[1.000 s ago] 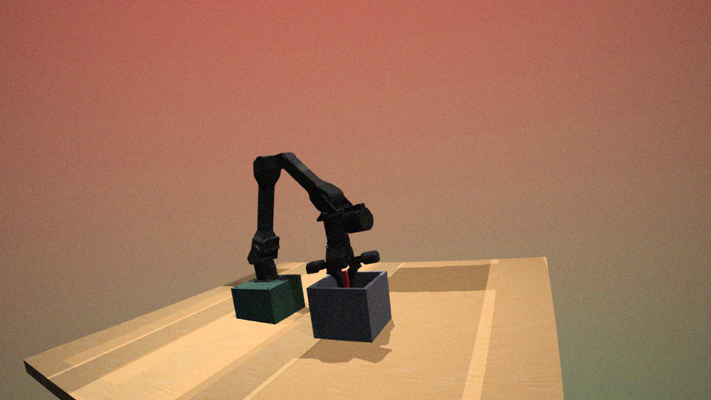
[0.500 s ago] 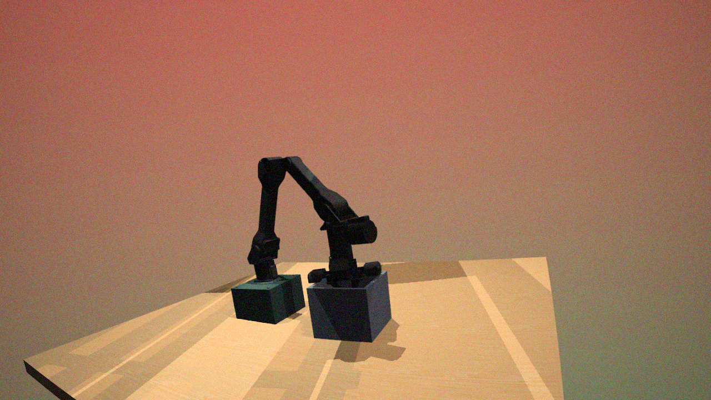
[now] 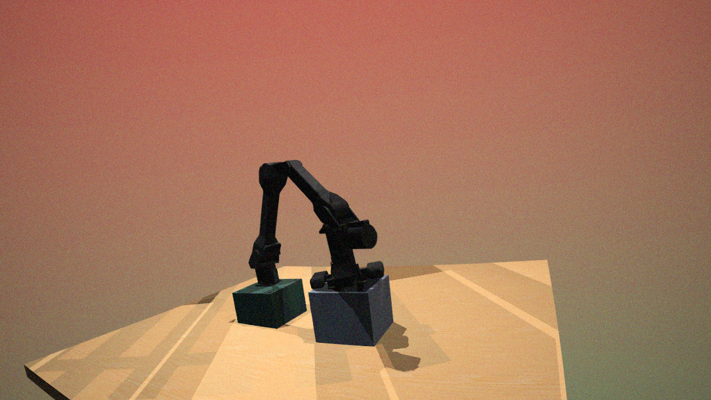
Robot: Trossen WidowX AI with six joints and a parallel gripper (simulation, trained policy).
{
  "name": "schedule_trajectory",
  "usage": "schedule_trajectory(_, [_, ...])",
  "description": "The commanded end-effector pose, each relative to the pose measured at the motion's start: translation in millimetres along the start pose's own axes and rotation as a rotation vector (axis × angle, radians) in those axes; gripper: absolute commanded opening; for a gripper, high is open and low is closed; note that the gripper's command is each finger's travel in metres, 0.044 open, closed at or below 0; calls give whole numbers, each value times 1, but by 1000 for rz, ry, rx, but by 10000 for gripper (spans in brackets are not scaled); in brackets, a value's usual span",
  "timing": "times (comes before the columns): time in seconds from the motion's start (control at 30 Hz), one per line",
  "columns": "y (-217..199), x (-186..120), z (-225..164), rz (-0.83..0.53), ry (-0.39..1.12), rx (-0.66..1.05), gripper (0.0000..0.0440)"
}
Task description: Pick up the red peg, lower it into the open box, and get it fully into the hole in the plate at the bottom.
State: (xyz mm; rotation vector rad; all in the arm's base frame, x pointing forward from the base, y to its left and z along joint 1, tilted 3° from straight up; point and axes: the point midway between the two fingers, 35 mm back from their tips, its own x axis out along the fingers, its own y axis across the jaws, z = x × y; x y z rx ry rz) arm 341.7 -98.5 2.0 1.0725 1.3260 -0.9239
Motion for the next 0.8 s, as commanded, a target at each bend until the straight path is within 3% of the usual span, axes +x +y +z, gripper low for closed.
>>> schedule_trajectory(0.0, [1, -2, 2, 13, 44, 3, 167])
schedule_trajectory(0.77, [-1, -20, 20, 35, 132, 63, 240])
